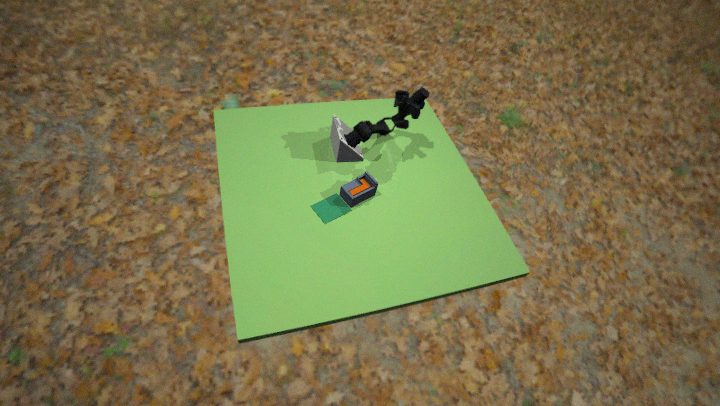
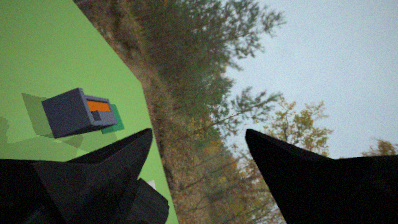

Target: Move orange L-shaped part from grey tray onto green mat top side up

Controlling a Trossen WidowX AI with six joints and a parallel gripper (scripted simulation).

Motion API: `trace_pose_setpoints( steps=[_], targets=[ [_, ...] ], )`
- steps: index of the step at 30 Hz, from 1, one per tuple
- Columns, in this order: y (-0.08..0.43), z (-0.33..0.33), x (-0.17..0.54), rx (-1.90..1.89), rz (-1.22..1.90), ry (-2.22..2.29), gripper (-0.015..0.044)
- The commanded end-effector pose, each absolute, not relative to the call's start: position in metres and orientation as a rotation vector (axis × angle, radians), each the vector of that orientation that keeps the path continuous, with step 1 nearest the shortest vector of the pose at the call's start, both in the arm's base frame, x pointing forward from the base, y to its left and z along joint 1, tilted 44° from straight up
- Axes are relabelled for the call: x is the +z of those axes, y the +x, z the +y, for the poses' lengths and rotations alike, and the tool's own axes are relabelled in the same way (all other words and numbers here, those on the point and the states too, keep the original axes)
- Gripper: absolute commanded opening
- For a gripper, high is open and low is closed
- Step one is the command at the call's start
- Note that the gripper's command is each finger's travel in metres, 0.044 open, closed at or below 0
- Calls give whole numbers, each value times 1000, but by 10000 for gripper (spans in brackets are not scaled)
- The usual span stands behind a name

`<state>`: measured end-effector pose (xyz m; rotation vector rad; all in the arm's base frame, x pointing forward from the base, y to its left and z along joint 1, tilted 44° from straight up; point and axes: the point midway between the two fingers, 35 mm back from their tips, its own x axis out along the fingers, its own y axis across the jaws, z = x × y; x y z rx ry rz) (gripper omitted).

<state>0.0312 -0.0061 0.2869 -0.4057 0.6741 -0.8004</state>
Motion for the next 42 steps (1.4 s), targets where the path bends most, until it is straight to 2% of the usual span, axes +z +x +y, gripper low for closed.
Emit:
trace_pose_setpoints(
  steps=[1,8,9,24,35,42],
  targets=[
    [32,-7,287,-793,678,-403,374],
    [63,-42,285,-558,794,-309,190],
    [69,-48,284,-511,818,-294,180],
    [161,-103,218,84,1072,-38,180],
    [221,-94,139,526,1185,260,180],
    [236,-80,104,680,1220,399,180]
  ],
)
